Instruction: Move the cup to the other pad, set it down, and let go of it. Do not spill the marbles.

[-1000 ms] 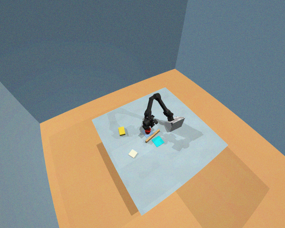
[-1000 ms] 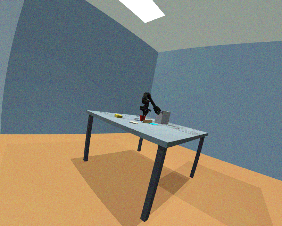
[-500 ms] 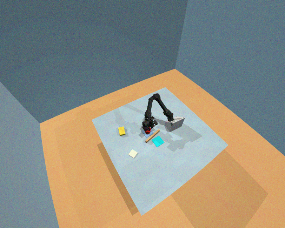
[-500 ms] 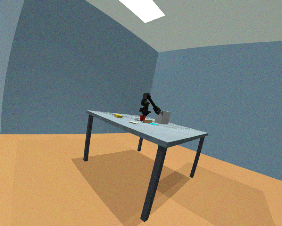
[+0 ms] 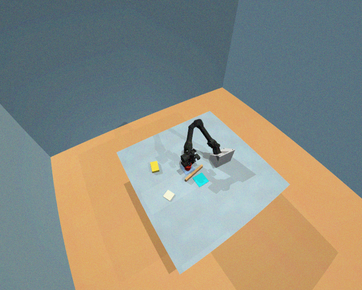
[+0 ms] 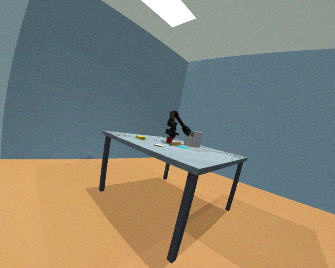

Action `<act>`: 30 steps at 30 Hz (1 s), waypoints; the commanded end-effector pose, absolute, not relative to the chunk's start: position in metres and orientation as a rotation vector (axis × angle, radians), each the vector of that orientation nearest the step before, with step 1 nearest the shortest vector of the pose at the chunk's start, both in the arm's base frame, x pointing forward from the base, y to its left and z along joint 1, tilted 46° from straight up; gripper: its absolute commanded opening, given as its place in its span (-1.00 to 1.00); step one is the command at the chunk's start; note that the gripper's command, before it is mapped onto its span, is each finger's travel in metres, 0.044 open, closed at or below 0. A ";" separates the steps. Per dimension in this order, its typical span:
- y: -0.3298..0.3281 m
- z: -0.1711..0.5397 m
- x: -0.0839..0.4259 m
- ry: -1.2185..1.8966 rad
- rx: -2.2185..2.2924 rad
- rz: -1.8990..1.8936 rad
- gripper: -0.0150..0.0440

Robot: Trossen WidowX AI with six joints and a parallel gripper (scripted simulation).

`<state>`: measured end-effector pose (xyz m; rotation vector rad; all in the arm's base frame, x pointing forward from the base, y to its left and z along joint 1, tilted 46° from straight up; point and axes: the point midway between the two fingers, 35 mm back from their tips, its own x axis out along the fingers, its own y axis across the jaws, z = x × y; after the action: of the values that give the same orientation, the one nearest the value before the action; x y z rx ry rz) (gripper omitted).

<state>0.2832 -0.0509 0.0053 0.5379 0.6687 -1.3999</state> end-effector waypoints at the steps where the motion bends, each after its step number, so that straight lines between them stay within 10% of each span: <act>1: -0.051 0.006 0.283 0.668 0.539 -1.400 -0.33; 30: -0.005 0.047 0.282 0.672 0.534 -1.399 -0.49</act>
<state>0.2818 -0.0116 0.0407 0.5252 0.6737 -1.3988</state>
